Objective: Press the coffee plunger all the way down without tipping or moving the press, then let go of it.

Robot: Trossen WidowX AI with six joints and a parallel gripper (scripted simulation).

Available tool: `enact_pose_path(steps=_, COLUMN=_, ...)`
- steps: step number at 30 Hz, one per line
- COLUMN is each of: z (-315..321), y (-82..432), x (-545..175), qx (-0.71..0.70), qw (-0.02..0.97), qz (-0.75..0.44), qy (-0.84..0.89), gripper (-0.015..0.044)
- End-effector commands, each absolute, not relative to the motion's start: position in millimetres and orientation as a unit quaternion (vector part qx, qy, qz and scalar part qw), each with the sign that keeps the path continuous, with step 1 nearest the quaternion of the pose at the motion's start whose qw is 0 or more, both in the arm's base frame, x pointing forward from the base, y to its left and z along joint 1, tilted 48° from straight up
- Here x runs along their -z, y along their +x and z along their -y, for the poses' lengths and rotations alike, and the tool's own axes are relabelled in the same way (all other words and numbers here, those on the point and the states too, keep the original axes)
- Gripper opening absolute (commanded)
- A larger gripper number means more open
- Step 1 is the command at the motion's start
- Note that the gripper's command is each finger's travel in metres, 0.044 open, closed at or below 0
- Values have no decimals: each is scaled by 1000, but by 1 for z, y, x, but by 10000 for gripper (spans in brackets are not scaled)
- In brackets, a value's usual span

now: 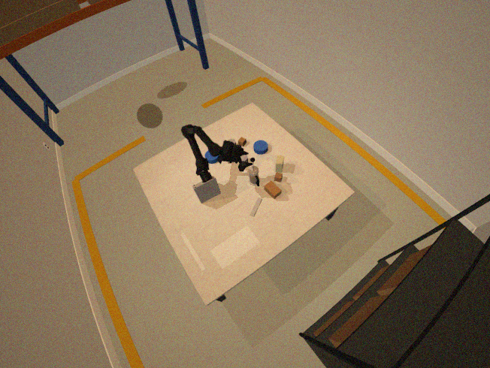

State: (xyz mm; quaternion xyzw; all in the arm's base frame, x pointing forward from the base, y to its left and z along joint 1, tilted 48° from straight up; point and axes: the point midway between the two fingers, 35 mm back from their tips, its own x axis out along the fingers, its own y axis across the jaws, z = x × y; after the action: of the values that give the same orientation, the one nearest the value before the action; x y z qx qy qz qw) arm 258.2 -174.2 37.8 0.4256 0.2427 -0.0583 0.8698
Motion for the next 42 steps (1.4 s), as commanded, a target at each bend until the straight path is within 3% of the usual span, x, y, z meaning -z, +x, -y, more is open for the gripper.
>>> enact_pose_path(steps=1, z=174, y=264, x=-33, qx=61, qw=868, qz=-244, qy=428, gripper=440)
enact_pose_path(steps=14, z=170, y=280, x=-24, qx=60, qw=869, qz=-242, qy=428, gripper=440)
enact_pose_path(steps=26, z=170, y=280, x=-24, qx=60, qw=869, qz=-242, qy=428, gripper=127)
enact_pose_path(steps=42, z=167, y=282, x=-19, qx=61, qw=868, qz=-243, qy=428, gripper=127)
